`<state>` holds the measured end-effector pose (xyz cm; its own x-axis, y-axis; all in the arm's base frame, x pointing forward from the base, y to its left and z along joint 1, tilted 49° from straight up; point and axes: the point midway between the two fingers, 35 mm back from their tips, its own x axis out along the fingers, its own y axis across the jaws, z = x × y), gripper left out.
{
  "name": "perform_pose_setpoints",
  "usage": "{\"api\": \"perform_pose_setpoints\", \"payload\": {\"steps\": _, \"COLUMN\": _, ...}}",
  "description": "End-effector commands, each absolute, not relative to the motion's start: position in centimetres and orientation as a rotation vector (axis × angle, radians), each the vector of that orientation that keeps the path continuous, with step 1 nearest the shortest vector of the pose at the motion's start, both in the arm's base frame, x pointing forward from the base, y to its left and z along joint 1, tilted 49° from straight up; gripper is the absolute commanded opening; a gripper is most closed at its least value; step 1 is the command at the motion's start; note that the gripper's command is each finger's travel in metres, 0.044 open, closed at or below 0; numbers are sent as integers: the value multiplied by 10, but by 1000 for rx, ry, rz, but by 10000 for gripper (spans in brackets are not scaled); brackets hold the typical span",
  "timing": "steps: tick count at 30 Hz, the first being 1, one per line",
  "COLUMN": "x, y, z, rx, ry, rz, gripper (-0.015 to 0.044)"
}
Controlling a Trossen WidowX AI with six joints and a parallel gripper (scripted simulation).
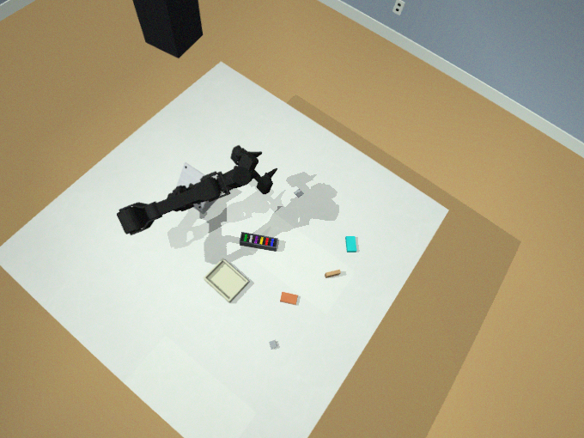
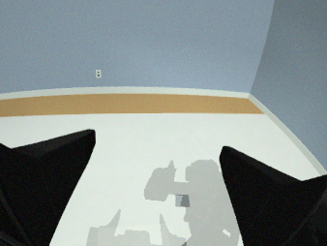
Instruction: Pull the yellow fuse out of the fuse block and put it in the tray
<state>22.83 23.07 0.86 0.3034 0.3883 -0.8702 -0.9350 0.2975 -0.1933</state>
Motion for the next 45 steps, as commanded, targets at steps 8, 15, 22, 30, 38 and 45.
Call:
{"api": "perform_pose_setpoints", "payload": {"steps": 8, "x": 280, "y": 140, "z": -8, "rx": -1300, "ry": 1140, "rz": 858, "gripper": 190}}
{"api": "perform_pose_setpoints", "payload": {"steps": 15, "x": 305, "y": 37, "z": 9, "rx": -1763, "ry": 1592, "rz": 925, "gripper": 74}}
{"api": "perform_pose_setpoints", "payload": {"steps": 22, "x": 315, "y": -8, "z": 26, "rx": -1950, "ry": 1835, "rz": 1083, "gripper": 74}}
{"api": "perform_pose_setpoints", "payload": {"steps": 30, "x": 316, "y": -8, "z": 25, "rx": -1951, "ry": 1836, "rz": 1084, "gripper": 74}}
{"api": "perform_pose_setpoints", "payload": {"steps": 38, "x": 317, "y": -9, "z": 21, "rx": -1951, "ry": 1836, "rz": 1084, "gripper": 74}}
{"api": "perform_pose_setpoints", "payload": {"steps": 45, "x": 317, "y": -14, "z": 16, "rx": -1951, "ry": 1835, "rz": 1084, "gripper": 74}}
